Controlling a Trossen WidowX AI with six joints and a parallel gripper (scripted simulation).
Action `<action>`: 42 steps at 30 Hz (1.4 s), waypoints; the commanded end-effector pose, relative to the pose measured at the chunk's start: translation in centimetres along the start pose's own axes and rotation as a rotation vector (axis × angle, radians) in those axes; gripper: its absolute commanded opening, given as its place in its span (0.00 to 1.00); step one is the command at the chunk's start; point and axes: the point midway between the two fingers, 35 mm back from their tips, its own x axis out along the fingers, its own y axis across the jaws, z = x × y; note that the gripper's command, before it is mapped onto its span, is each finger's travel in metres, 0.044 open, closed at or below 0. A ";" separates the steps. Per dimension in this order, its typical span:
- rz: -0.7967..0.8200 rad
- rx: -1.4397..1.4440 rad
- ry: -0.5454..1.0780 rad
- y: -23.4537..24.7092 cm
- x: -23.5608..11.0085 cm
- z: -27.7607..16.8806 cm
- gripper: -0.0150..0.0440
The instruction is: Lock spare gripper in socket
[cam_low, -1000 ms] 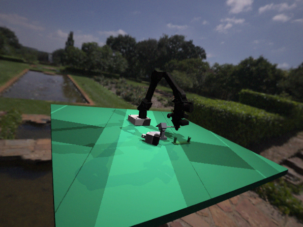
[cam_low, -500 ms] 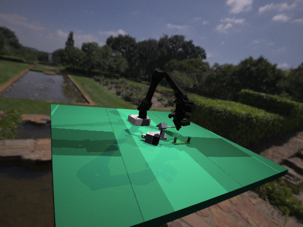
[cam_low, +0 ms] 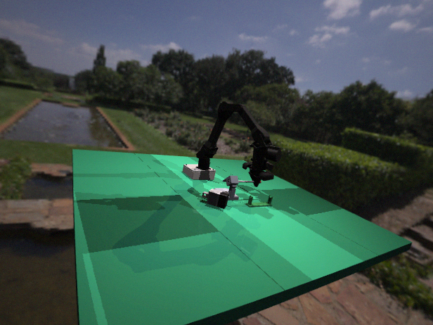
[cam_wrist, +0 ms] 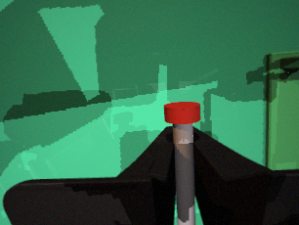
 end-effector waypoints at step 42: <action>0.018 0.002 0.008 0.0 -1.1 3.1 0.25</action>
